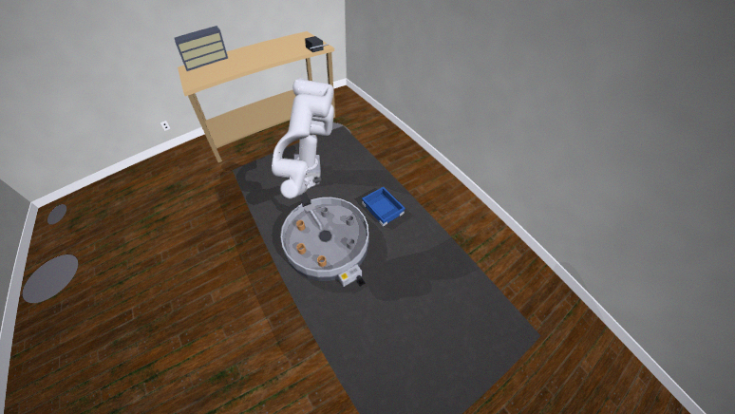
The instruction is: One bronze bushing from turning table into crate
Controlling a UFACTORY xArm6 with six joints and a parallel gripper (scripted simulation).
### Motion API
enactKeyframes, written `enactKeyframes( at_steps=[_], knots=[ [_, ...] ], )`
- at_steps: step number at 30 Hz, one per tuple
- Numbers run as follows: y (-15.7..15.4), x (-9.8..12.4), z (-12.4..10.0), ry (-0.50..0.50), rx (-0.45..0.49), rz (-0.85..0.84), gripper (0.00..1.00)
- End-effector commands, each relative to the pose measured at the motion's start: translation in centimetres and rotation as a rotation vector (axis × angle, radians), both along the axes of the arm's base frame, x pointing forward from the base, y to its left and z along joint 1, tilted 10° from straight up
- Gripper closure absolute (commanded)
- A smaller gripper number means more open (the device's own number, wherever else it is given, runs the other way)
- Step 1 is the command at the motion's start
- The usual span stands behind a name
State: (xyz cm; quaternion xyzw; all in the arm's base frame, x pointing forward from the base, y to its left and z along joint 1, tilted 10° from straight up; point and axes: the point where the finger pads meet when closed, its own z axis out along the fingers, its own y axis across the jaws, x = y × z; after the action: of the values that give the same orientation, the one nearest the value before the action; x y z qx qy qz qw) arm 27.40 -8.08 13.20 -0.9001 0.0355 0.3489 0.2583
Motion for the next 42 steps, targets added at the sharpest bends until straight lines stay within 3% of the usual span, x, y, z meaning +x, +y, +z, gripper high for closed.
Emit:
enactKeyframes(
  at_steps=[1, 19, 23, 32, 34, 35, 38, 42],
  knots=[
    [-0.1, 0.1, 0.1, -0.003, -0.002, 0.000, 0.00],
    [0.0, 0.1, 0.0, -0.011, -0.005, 0.001, 0.00],
    [0.5, 1.2, -0.5, -0.153, -0.064, 0.023, 0.00],
    [1.0, 2.9, -0.8, -0.351, -0.145, 0.056, 0.00],
    [1.0, 2.9, -0.8, -0.351, -0.145, 0.056, 0.00],
    [1.1, 3.4, -0.8, -0.418, -0.171, 0.067, 0.00],
    [1.2, 3.7, -0.7, -0.449, -0.184, 0.072, 0.00],
    [1.4, 4.6, -0.5, -0.564, -0.229, 0.092, 0.00]
  ],
)
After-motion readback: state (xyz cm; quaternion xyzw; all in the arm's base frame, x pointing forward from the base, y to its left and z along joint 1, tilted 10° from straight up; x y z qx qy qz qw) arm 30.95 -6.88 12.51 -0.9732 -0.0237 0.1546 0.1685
